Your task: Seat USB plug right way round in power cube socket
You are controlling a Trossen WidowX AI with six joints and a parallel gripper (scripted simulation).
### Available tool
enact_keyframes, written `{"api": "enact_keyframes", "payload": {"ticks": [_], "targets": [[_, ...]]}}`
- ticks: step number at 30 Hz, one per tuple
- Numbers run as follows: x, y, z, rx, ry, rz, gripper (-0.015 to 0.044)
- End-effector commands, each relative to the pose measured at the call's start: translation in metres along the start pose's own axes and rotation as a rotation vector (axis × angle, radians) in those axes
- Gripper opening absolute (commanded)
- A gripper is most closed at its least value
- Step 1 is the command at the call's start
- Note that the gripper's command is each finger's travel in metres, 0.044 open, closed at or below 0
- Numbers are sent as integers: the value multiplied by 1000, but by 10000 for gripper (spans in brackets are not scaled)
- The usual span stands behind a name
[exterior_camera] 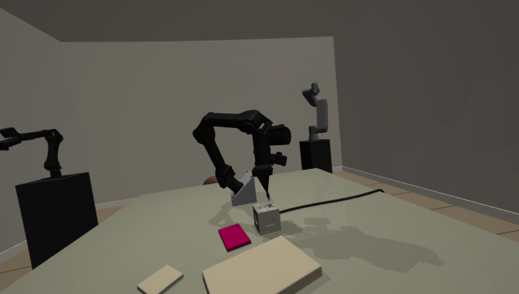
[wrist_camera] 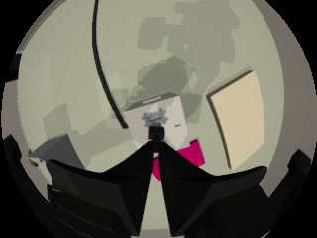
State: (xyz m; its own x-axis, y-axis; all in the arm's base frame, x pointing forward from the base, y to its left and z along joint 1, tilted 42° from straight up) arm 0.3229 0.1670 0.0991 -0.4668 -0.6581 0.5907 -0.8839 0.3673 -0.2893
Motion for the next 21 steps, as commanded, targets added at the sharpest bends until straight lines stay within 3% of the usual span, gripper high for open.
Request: {"api": "enact_keyframes", "payload": {"ticks": [1, 21], "targets": [[0, 0, 0, -1, 0, 109, 0], [0, 0, 0, -1, 0, 632, 0]]}}
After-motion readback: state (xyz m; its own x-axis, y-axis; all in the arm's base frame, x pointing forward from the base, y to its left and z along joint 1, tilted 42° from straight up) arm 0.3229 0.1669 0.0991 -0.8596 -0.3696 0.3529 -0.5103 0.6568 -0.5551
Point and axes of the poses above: the point midway between the two fingers, 35 mm back from their tips, its own z axis out along the fingers, its own y axis across the jaws, x = y × z, the point moved 9 cm from there along -z, back along the fingers, and after that the axes turned 7 degrees about z, right-handed, at the moved point
